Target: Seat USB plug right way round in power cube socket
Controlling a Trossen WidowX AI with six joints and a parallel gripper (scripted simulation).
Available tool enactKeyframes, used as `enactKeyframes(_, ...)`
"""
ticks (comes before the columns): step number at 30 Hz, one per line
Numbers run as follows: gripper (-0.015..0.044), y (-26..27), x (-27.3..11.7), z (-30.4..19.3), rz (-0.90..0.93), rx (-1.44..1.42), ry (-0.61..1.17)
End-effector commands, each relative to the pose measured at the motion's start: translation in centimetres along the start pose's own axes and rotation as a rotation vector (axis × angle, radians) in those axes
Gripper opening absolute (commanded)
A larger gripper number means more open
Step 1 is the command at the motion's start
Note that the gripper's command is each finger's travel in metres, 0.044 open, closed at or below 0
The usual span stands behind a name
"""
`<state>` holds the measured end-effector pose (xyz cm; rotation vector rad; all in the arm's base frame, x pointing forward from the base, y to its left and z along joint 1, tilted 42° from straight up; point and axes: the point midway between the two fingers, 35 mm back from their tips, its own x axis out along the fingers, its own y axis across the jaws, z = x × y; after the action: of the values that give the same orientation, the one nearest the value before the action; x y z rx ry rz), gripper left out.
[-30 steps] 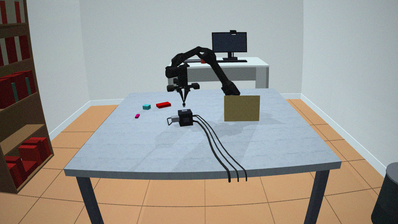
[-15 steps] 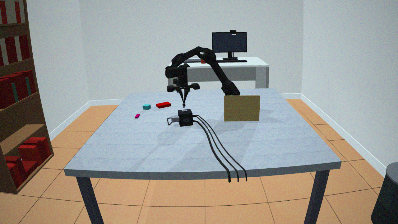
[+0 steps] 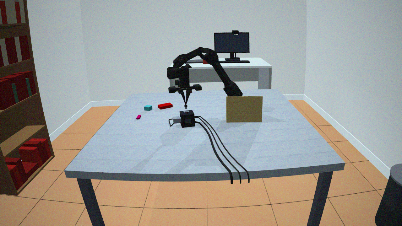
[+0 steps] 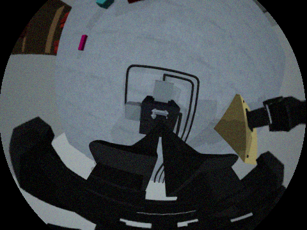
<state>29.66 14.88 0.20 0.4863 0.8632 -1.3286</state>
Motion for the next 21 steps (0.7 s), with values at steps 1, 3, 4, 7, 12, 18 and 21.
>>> enactKeyframes(1, 0.0, -0.07, 0.07, -0.1, -0.003, -0.003, 0.009)
enactKeyframes(3, 0.0, -0.07, 0.09, -0.11, -0.003, -0.003, 0.011)
enactKeyframes(4, 0.0, -0.07, 0.11, -0.12, -0.003, -0.003, 0.012)
enactKeyframes(7, 0.0, -0.06, 0.14, -0.14, -0.003, -0.003, 0.014)
enactKeyframes(12, 0.0, -0.06, 0.2, -0.16, -0.003, -0.003, 0.019)
enactKeyframes(18, 0.0, -0.05, 0.28, -0.2, -0.002, -0.003, 0.025)
enactKeyframes(21, 0.0, -0.04, 0.31, -0.21, -0.002, -0.003, 0.027)
